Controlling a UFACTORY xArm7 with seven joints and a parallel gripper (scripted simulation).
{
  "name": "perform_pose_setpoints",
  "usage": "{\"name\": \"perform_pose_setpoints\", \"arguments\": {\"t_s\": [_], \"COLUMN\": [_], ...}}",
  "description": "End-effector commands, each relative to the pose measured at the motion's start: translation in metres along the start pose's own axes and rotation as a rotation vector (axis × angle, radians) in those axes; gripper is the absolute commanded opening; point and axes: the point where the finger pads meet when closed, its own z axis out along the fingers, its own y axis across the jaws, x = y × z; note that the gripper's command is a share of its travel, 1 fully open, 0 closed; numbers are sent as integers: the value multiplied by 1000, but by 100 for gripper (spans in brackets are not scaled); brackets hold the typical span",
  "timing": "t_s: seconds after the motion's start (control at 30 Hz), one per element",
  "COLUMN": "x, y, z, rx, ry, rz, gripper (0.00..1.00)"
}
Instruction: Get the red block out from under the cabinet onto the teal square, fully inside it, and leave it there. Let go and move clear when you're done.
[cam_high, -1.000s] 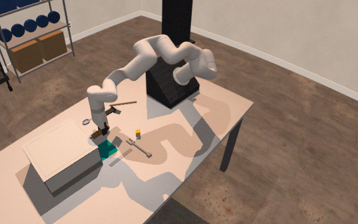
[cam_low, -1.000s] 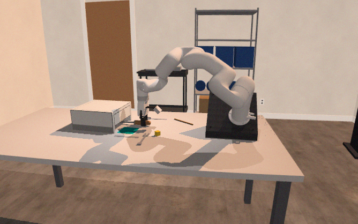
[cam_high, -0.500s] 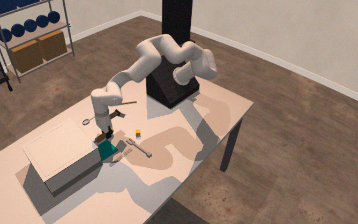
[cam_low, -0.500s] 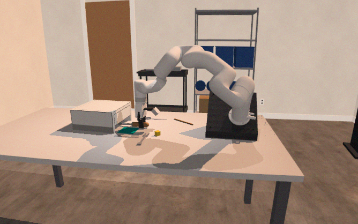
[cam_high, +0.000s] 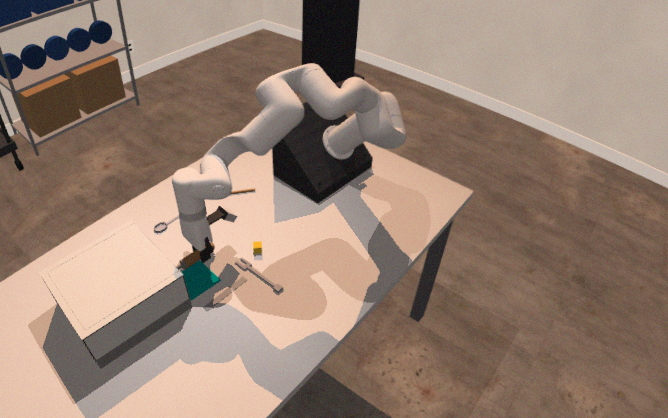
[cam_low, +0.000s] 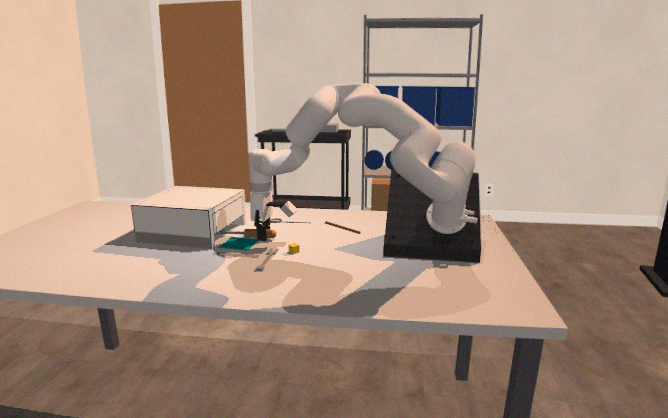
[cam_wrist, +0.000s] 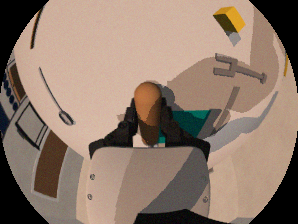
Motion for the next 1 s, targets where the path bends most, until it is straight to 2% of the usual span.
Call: {"name": "perform_pose_setpoints", "arguments": {"t_s": [0.0,0.97], "x": [-2,2], "y": [-1,-1], "z": [-3,-3], "rx": [2,2], "ry": [-5,-5], "rz": [0,0], "gripper": [0,0]}}
